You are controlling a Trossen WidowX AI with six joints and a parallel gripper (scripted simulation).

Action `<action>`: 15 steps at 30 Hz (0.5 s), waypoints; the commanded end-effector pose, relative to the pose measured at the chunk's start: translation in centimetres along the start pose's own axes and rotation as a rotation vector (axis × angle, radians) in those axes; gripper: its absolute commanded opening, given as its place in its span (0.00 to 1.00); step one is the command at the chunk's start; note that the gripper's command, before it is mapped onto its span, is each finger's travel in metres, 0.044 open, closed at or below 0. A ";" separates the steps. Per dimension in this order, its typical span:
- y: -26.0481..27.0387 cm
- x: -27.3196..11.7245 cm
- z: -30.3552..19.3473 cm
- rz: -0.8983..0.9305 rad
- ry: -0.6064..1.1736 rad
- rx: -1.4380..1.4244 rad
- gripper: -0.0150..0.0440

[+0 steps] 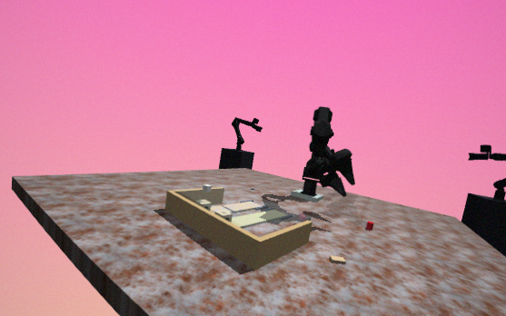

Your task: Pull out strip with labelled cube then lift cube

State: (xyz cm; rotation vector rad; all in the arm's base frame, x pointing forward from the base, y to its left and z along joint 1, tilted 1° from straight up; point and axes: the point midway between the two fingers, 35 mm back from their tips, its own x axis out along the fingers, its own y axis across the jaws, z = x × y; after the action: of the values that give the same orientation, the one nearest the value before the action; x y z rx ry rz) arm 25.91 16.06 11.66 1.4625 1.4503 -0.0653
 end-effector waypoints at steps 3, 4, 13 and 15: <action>3.8 -6.6 5.6 0.044 -0.462 -0.679 0.93; 4.0 -7.2 6.0 0.031 -0.499 -0.726 0.93; 4.9 -13.1 9.3 -0.180 -0.833 -1.110 0.93; 4.9 -14.6 9.9 -0.252 -0.901 -1.184 0.93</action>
State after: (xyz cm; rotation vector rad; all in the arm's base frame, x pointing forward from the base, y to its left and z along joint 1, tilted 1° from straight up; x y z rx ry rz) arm 30.73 6.50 15.36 0.6661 0.8641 0.0808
